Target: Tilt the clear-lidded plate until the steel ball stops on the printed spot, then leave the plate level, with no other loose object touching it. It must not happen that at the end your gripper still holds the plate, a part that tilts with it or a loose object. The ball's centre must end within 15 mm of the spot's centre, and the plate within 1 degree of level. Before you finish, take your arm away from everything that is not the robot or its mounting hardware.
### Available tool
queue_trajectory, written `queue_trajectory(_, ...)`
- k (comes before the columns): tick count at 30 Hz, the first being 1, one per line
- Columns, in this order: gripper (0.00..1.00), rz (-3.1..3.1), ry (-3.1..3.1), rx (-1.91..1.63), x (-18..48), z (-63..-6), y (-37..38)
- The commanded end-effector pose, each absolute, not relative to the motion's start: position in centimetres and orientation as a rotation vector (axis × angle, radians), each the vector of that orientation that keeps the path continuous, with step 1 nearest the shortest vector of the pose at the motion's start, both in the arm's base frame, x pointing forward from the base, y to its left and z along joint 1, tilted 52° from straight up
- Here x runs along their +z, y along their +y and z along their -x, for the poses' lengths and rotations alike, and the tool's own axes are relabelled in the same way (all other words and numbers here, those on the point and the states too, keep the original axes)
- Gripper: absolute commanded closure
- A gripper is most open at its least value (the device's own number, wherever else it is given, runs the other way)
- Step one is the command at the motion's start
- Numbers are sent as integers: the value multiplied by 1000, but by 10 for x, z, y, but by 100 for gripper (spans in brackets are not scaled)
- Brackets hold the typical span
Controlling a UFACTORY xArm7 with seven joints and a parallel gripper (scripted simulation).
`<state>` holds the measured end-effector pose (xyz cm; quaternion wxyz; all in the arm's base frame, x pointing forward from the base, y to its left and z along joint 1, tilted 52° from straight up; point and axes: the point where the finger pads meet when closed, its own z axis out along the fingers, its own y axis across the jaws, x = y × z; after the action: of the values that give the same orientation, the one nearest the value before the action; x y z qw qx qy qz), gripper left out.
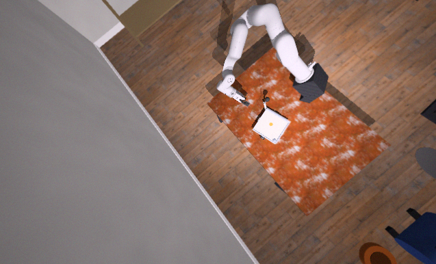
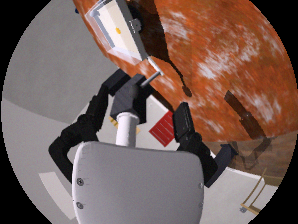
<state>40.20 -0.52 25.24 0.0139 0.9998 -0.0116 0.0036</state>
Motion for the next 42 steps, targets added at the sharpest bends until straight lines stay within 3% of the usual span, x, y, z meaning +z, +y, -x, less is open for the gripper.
queue_trajectory(1,0,-3096,175,-21,242,-391,6)
queue_trajectory(42,0,-2477,1330,-215,193,-329,33)
